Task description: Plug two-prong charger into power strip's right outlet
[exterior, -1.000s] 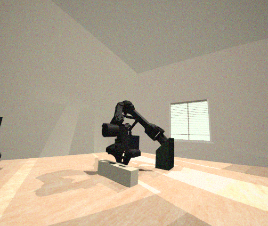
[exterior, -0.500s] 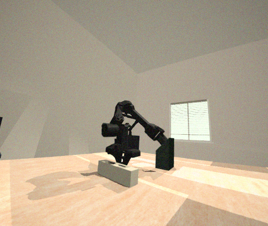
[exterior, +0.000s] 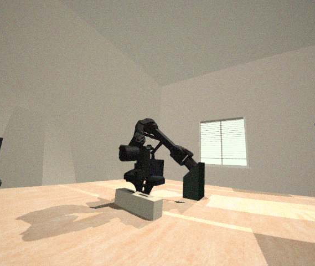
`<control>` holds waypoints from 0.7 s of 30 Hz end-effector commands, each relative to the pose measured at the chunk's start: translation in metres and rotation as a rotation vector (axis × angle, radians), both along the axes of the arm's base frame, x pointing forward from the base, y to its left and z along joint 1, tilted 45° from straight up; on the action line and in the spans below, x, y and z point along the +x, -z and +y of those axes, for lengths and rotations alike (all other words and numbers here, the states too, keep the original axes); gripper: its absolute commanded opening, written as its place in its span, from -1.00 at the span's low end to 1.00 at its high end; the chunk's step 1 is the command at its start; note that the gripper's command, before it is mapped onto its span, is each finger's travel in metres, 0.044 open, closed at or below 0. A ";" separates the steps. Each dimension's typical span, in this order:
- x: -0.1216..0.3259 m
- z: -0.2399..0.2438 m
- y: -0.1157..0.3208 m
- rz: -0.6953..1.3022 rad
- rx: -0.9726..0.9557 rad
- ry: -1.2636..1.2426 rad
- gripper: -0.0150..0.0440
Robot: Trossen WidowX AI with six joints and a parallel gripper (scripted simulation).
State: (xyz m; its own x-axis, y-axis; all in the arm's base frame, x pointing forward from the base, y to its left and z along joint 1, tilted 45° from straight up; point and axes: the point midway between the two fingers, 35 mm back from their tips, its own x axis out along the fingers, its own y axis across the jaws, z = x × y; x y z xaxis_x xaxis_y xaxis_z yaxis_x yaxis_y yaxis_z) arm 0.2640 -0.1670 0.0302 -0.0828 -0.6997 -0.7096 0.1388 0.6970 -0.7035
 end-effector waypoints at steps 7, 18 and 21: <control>0.004 0.000 -0.001 -0.002 -0.004 0.001 -0.49; 0.007 -0.001 -0.002 -0.002 -0.004 0.001 -0.49; 0.008 -0.001 -0.002 -0.002 -0.004 0.001 -0.49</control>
State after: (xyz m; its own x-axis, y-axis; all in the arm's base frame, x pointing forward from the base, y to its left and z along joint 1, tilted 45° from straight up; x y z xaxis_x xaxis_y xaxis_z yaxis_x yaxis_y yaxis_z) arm 0.2699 -0.1678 0.0309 -0.0830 -0.6997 -0.7096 0.1387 0.6971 -0.7035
